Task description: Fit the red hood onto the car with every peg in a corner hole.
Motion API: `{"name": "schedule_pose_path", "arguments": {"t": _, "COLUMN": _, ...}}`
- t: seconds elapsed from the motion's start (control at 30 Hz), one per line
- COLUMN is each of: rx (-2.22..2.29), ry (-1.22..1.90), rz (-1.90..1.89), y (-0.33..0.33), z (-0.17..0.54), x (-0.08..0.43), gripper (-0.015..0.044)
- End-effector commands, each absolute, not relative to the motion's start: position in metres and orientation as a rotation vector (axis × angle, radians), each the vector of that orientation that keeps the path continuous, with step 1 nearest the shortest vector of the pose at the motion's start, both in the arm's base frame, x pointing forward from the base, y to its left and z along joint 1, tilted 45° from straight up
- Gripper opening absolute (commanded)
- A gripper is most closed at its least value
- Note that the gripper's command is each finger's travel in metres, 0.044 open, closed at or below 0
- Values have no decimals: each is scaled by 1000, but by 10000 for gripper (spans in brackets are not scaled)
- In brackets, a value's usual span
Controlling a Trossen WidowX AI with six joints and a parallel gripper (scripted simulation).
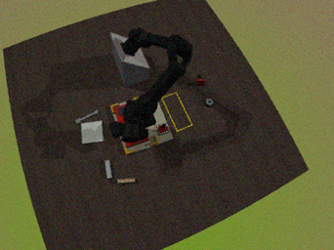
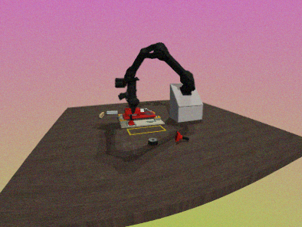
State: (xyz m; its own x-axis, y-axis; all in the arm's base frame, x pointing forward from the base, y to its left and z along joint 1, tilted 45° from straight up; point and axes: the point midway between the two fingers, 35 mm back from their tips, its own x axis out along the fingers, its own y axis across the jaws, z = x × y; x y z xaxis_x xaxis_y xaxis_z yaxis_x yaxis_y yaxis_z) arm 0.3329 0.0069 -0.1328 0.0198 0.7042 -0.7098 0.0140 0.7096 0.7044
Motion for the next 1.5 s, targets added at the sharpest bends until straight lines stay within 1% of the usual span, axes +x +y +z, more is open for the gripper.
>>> {"name": "schedule_pose_path", "arguments": {"t": 0.0, "rx": 625, "ry": 1471, "rz": 593, "y": 7, "z": -133, "x": 333, "gripper": 394}}
{"name": "schedule_pose_path", "arguments": {"t": 0.07, "rx": 625, "ry": 1471, "rz": 593, "y": 7, "z": -133, "x": 333, "gripper": 440}}
{"name": "schedule_pose_path", "arguments": {"t": 0.23, "rx": 623, "ry": 1473, "rz": 592, "y": 1, "z": -128, "x": 334, "gripper": 440}}
{"name": "schedule_pose_path", "arguments": {"t": 0.47, "rx": 612, "ry": 1490, "rz": 592, "y": -42, "z": -83, "x": 334, "gripper": 440}}
{"name": "schedule_pose_path", "arguments": {"t": 1.47, "rx": 612, "ry": 1490, "rz": 592, "y": -42, "z": -83, "x": 334, "gripper": 440}}
